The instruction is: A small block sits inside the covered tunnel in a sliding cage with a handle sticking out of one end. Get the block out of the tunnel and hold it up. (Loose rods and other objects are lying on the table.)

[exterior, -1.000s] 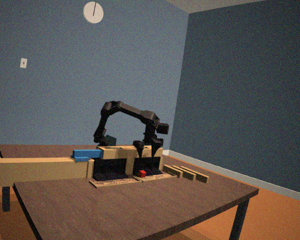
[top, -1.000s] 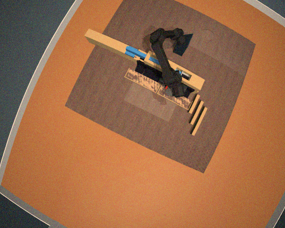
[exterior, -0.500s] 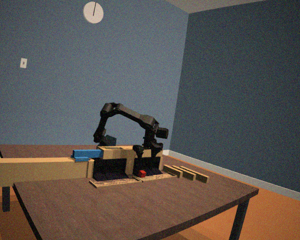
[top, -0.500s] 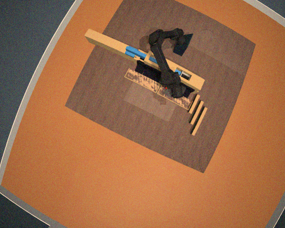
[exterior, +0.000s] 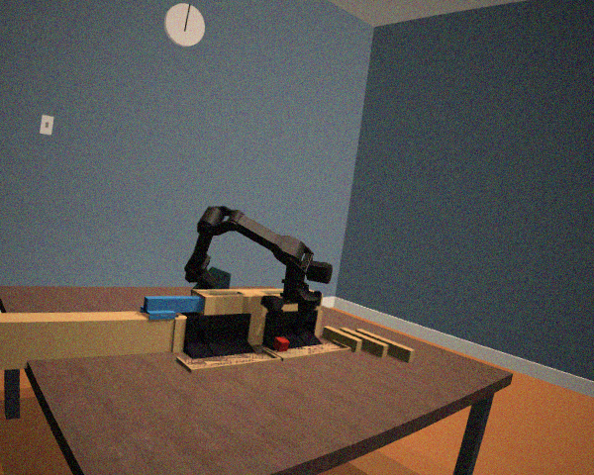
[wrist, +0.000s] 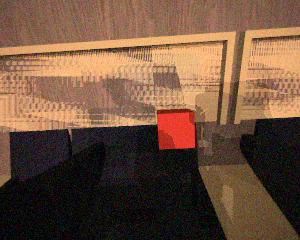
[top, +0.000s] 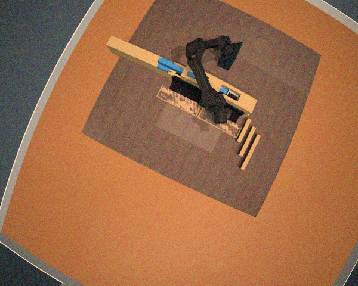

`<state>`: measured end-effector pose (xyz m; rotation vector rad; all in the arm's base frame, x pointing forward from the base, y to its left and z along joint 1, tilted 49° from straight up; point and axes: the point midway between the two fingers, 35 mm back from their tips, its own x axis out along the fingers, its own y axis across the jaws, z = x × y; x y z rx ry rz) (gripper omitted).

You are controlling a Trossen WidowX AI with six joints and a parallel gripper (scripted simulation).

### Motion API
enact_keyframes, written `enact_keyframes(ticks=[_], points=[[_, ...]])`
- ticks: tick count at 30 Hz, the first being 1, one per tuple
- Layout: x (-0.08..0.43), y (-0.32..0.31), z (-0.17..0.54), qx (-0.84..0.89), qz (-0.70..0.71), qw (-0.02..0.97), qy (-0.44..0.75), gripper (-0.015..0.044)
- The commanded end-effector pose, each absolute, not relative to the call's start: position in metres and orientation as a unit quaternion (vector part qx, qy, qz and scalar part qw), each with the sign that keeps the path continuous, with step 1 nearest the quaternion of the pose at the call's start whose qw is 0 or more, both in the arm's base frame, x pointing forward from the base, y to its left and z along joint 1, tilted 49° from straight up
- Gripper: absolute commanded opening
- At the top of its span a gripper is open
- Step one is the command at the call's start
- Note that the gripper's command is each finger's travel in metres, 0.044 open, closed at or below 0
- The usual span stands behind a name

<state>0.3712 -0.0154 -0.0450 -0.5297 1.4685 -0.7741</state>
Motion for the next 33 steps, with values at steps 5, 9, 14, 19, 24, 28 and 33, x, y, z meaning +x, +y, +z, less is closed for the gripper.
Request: enact_keyframes(ticks=[5,9,14,19,24,28,33], points=[[0.368,-0.027,-0.053,-0.236,-0.341,0.641,0.646,0.0440],[0.367,-0.032,-0.057,-0.236,-0.341,0.641,0.646,0.0440],[0.365,-0.038,-0.062,-0.237,-0.342,0.641,0.645,0.0440],[0.363,-0.044,-0.066,-0.237,-0.343,0.640,0.645,0.0440],[0.361,-0.051,-0.071,-0.238,-0.343,0.640,0.645,0.0440],[0.359,-0.056,-0.075,-0.238,-0.344,0.639,0.645,0.0440],[0.357,-0.062,-0.079,-0.239,-0.345,0.639,0.645,0.0440]])
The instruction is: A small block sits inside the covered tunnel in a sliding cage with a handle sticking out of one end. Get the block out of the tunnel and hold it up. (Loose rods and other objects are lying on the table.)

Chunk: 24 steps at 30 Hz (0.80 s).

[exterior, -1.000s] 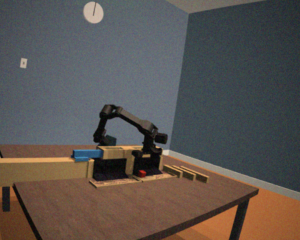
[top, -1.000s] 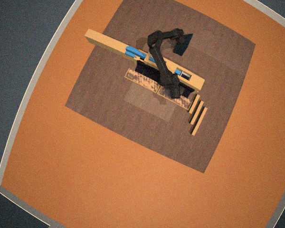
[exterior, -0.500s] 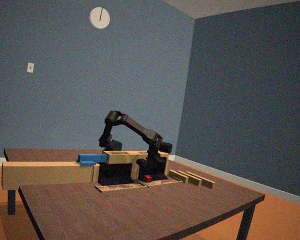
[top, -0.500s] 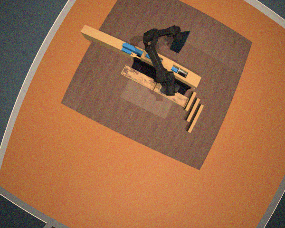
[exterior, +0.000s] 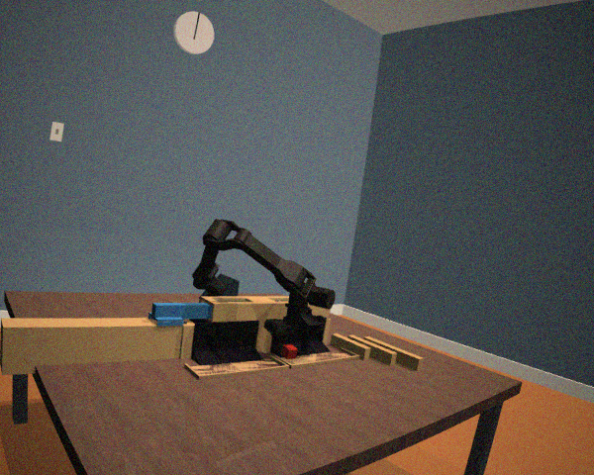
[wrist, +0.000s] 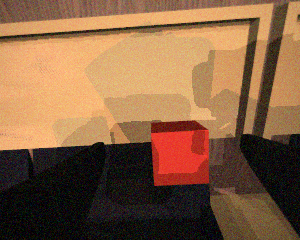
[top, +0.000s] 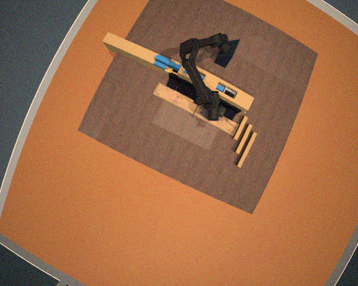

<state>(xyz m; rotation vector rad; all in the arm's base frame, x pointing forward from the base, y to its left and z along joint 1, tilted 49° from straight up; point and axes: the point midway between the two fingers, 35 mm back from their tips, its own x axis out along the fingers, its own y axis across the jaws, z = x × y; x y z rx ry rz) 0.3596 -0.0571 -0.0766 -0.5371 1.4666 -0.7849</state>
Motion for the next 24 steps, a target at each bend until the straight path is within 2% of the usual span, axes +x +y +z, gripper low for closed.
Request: enact_keyframes(ticks=[1,4,14,23,24], points=[[0.3563,-0.0631,-0.0798,-0.239,-0.345,0.639,0.645,0.0440],[0.3548,-0.0666,-0.0822,-0.239,-0.346,0.638,0.645,0.0440],[0.3575,-0.0621,-0.0801,-0.236,-0.345,0.641,0.643,0.0177],[0.3575,-0.0621,-0.0801,-0.236,-0.345,0.641,0.643,0.0117],[0.3577,-0.0615,-0.0797,-0.236,-0.345,0.641,0.643,0.0091]])
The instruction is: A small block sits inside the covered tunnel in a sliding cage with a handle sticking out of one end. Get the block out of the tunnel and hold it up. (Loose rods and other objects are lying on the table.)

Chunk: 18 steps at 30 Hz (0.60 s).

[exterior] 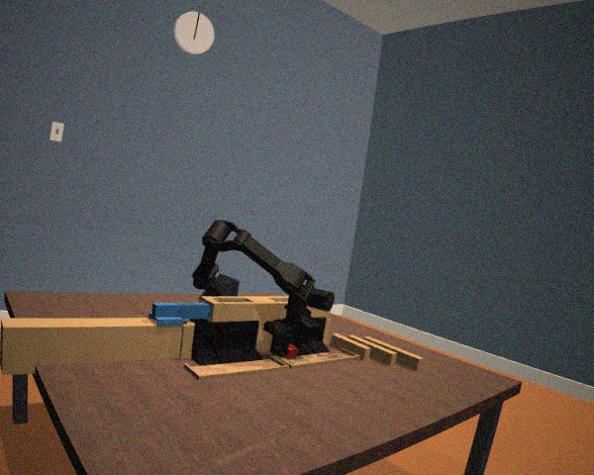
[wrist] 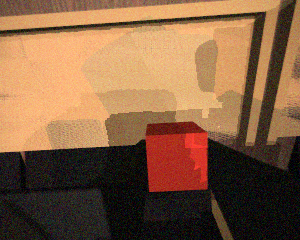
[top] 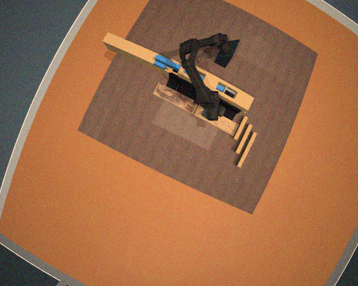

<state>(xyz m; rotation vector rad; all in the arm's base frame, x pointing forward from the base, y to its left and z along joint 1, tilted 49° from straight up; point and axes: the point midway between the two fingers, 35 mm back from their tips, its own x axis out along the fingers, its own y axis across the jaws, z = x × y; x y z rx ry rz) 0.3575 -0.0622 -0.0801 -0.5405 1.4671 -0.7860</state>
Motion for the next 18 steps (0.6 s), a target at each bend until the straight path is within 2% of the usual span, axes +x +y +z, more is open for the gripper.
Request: enact_keyframes(ticks=[1,4,18], points=[[0.358,-0.060,-0.079,-0.236,-0.345,0.641,0.643,0.0065],[0.361,-0.054,-0.074,-0.235,-0.344,0.642,0.644,0.0000],[0.372,-0.005,-0.036,-0.234,-0.340,0.643,0.646,0.0000]])
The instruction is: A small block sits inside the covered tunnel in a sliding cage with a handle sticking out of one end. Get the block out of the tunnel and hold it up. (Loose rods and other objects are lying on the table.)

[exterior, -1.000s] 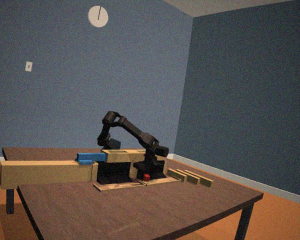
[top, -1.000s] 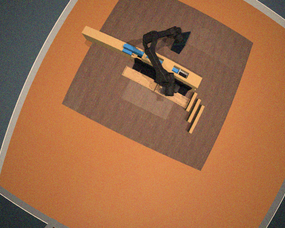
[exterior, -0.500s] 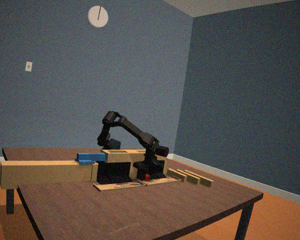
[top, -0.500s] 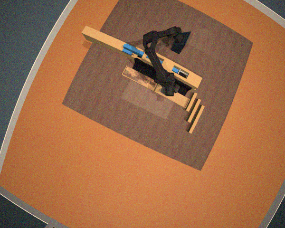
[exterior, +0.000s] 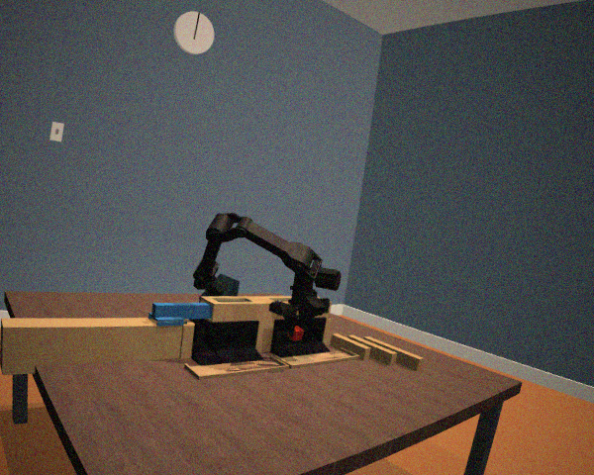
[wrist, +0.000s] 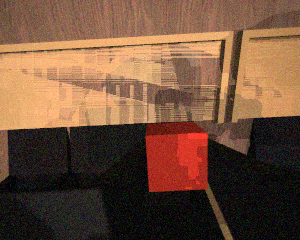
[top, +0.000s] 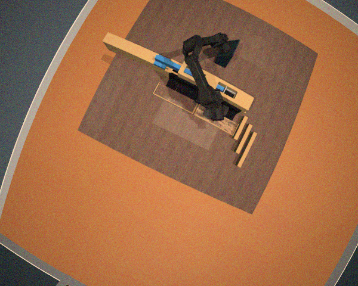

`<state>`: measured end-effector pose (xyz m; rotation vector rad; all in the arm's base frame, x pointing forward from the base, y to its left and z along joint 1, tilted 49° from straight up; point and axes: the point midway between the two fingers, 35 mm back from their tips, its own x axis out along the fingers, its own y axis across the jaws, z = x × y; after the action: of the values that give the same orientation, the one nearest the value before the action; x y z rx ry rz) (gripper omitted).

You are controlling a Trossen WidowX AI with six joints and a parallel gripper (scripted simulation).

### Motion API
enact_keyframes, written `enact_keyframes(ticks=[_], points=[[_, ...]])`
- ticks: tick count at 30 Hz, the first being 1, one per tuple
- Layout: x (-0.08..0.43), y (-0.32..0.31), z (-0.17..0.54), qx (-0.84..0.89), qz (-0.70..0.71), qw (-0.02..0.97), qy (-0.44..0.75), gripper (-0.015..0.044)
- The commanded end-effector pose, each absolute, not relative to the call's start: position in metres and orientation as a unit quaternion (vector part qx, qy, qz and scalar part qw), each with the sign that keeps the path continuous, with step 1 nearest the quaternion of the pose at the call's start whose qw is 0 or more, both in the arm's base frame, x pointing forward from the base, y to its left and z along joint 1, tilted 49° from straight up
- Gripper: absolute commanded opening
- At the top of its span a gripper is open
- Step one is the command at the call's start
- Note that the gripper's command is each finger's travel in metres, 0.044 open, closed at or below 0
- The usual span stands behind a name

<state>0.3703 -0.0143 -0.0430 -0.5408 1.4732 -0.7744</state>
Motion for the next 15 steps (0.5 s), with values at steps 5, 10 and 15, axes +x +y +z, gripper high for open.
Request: enact_keyframes(ticks=[5,10,15], points=[[0.373,0.012,-0.021,-0.234,-0.340,0.642,0.646,0.0000],[0.372,0.029,-0.005,-0.235,-0.340,0.641,0.646,0.0000],[0.370,0.045,0.012,-0.236,-0.342,0.640,0.646,0.0000]])
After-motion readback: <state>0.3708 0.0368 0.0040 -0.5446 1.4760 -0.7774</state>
